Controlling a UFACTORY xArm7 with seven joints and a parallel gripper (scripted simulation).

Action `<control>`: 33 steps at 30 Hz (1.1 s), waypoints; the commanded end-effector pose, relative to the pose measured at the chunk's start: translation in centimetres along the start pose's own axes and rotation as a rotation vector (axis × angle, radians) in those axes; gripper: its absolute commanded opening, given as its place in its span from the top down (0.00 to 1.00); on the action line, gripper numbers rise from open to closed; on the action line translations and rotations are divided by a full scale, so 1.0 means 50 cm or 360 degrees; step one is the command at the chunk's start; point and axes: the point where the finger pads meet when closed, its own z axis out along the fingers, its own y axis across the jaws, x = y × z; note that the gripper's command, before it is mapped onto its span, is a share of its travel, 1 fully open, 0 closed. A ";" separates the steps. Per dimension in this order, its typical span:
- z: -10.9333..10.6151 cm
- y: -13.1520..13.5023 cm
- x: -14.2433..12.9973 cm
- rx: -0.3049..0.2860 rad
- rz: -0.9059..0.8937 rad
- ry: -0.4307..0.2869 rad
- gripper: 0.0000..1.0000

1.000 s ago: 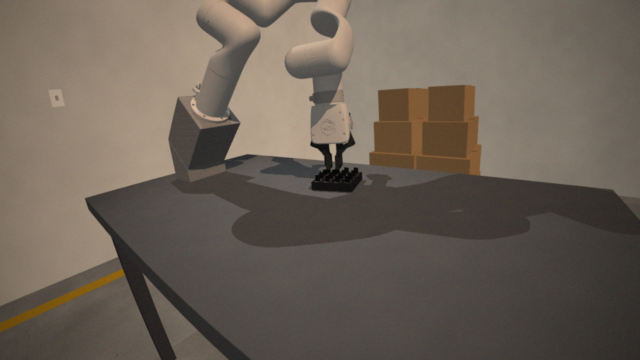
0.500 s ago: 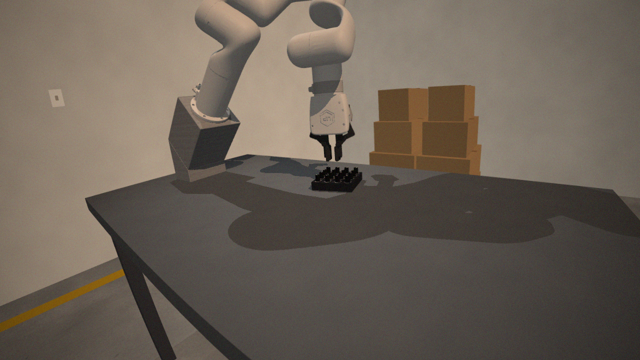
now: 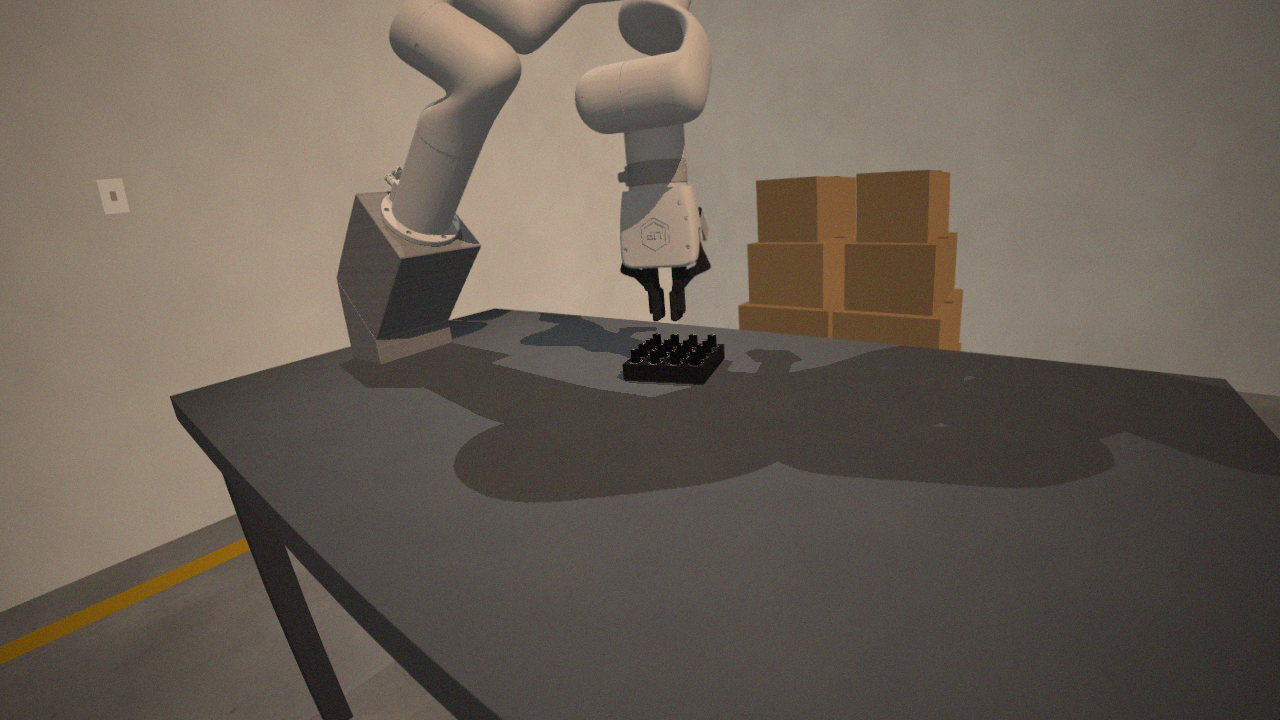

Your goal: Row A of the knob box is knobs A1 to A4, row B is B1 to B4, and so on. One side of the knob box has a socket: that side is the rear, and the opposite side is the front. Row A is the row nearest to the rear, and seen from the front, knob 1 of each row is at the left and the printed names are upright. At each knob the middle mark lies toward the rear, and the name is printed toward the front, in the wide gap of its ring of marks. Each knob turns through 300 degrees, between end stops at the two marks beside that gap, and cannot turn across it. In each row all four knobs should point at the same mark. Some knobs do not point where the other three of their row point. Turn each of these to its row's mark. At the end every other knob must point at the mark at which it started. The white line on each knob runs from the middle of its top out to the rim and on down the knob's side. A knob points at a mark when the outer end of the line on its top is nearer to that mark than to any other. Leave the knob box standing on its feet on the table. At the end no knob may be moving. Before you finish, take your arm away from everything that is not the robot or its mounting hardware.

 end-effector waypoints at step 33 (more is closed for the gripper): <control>-0.048 0.058 -0.007 -0.0157 0.1518 0.0050 0.81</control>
